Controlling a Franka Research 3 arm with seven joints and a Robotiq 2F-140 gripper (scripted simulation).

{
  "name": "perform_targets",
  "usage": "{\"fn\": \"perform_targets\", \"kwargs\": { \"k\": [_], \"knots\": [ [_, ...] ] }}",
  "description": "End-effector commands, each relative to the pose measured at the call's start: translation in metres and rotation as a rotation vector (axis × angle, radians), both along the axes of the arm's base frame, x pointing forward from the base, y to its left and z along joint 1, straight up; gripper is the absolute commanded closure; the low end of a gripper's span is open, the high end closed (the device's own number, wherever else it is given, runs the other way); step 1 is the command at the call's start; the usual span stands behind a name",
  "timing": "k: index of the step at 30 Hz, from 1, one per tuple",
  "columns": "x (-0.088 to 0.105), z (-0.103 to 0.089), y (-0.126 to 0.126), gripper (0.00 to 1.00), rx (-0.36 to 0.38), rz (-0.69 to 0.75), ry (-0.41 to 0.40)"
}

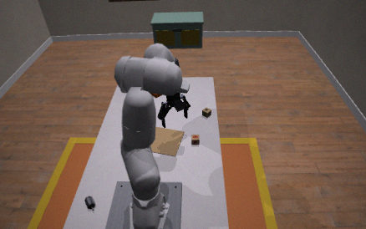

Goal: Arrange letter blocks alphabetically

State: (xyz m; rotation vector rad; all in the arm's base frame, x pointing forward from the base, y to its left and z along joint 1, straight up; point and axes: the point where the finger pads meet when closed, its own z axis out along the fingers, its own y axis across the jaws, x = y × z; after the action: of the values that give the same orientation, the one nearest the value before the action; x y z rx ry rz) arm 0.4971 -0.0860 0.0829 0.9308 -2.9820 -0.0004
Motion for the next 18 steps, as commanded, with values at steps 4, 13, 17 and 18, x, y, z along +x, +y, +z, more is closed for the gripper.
{"fn": "perform_targets", "kwargs": {
  "k": [4,13,17,18],
  "knots": [
    [0.006,-0.001,0.025,0.0,0.002,0.201,0.01],
    [0.015,0.0,0.06,0.0,0.004,0.375,0.013],
    [0.018,0.0,0.077,0.0,0.005,0.461,0.014],
    [0.019,0.0,0.081,0.0,0.005,0.482,0.014]
  ]
}}
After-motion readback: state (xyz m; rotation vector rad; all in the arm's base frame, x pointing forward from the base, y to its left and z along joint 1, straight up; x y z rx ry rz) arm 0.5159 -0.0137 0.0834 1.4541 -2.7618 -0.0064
